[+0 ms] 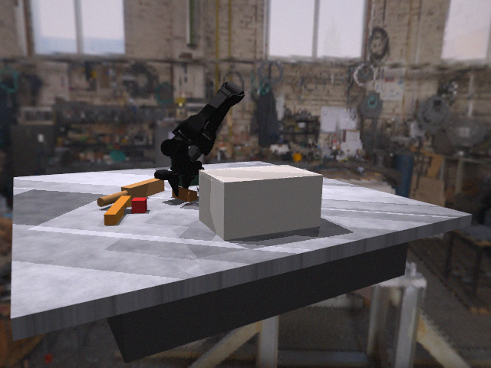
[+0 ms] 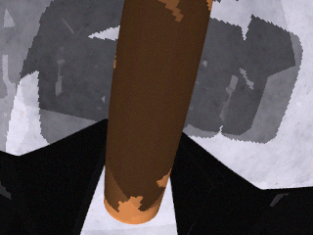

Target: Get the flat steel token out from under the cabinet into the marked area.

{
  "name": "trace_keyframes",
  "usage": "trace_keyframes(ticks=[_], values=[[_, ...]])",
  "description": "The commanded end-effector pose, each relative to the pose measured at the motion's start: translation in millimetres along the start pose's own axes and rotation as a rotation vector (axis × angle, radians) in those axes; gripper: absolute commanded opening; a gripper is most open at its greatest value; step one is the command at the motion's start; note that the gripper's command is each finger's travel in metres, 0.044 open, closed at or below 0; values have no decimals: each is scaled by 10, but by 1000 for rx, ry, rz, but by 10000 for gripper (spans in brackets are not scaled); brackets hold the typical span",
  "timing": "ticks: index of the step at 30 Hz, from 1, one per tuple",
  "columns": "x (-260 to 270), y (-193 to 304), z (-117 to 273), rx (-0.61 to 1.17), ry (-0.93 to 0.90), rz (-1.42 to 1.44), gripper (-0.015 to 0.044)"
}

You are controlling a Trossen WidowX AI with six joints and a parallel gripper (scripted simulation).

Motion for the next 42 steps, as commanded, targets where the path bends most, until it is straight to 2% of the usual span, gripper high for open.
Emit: trace_keyframes(ticks=[1,21,42], values=[[-3,29,7,0,0,0,0],[-14,243,40,1,-3,-8,0],[-15,246,41,2,-3,-169,0]])
Point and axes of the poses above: the point midway between the two fingers, 35 mm back from their tips, its own z axis back along the fingers, its own x axis across the jaws, y = z × x, the point moved 4 cm from there along z, back along the fingers, and after that the axes turned 1 degree about -z, right-handed, at the moved point
